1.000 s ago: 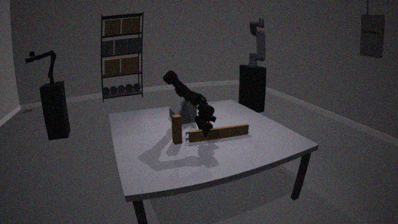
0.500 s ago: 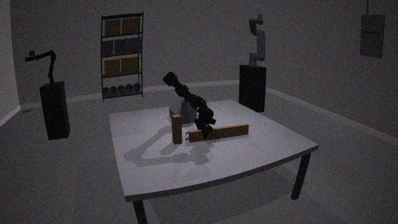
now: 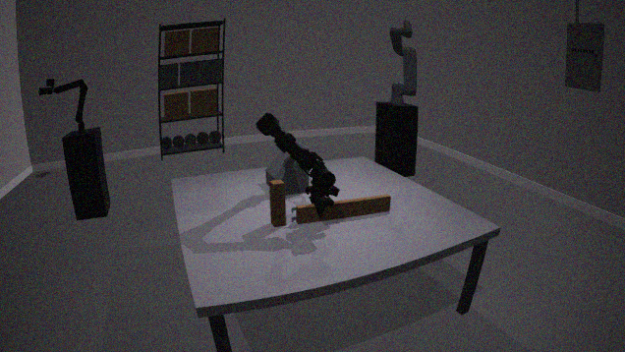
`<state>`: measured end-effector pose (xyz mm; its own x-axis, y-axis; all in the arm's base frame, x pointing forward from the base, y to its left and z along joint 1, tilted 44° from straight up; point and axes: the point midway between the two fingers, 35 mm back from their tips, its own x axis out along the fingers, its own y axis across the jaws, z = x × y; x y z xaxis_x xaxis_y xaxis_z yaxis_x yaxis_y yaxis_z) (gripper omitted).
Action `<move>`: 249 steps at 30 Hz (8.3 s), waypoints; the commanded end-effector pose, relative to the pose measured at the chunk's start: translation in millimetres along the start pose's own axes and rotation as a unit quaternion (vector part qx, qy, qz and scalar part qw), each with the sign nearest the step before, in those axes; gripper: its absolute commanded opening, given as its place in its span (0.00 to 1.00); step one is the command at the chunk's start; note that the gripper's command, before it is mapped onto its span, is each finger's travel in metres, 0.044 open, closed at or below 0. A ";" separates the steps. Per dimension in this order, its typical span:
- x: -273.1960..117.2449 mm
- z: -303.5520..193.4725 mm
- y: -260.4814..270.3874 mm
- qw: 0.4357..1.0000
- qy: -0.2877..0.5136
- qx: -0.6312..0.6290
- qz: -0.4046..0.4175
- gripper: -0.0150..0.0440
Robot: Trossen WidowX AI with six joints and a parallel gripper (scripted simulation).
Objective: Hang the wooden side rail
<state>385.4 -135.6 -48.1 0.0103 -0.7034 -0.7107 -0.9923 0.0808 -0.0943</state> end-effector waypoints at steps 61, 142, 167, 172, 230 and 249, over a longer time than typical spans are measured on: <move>0.3 -0.8 23.8 0.999 -0.001 -0.051 0.001 0.25; -9.0 -1.4 26.0 0.999 -0.001 -0.051 0.001 0.25; -13.2 -1.3 25.9 0.999 -0.001 -0.051 0.001 0.25; -14.0 -1.3 25.9 0.999 -0.001 -0.051 0.001 0.25; -23.7 -1.3 25.9 0.999 -0.002 -0.051 0.001 0.25; -24.5 -2.1 24.9 0.999 -0.002 -0.051 0.001 0.25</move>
<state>357.2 -119.9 -35.6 -0.0035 -0.7008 -0.7134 -0.9998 0.0152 -0.0100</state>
